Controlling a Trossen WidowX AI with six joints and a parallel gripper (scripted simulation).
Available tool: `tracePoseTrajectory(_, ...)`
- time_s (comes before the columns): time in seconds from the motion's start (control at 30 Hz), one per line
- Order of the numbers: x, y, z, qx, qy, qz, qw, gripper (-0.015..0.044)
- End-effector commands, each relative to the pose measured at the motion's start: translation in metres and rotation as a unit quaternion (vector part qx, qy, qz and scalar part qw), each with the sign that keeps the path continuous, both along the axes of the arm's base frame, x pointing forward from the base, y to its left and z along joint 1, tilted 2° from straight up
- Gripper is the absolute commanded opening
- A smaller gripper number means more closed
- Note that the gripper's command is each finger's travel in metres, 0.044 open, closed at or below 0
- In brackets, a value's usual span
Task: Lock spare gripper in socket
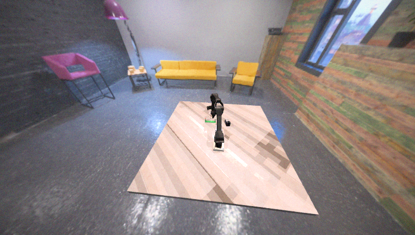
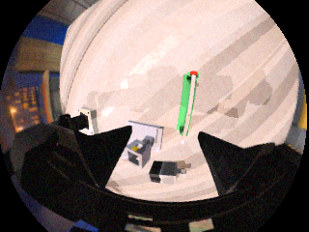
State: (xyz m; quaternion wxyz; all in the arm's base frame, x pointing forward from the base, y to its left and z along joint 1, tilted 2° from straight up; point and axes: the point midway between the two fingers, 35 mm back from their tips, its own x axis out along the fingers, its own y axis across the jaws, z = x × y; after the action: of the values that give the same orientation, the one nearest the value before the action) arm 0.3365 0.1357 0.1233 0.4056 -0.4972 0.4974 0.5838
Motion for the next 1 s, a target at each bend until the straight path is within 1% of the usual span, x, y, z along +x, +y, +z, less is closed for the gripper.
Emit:
tracePoseTrajectory(0.0,-0.001,0.0,0.025,0.011,-0.027,-0.002,1.0,0.044)
tracePoseTrajectory(0.13,-0.005,0.0,0.054,0.023,-0.058,-0.005,0.998,0.044)
tracePoseTrajectory(0.23,-0.005,0.0,0.056,0.024,-0.06,-0.005,0.998,0.044)
tracePoseTrajectory(0.27,-0.004,-0.002,0.05,0.022,-0.056,-0.012,0.998,0.044)
tracePoseTrajectory(0.3,-0.002,-0.003,0.049,0.024,-0.06,-0.041,0.997,0.044)
tracePoseTrajectory(0.37,0.004,-0.011,0.046,0.035,-0.071,-0.15,0.985,0.044)
tracePoseTrajectory(0.43,0.011,-0.019,0.043,0.049,-0.078,-0.267,0.959,0.044)
tracePoseTrajectory(0.5,0.017,-0.028,0.04,0.065,-0.079,-0.379,0.92,0.044)
tracePoseTrajectory(0.6,0.025,-0.041,0.037,0.09,-0.071,-0.534,0.837,0.044)
tracePoseTrajectory(0.7,0.033,-0.056,0.034,0.116,-0.052,-0.67,0.731,0.044)
tracePoseTrajectory(0.83,0.04,-0.076,0.031,0.15,-0.009,-0.814,0.561,0.044)
tracePoseTrajectory(0.97,0.044,-0.097,0.029,0.181,0.053,-0.91,0.369,0.044)
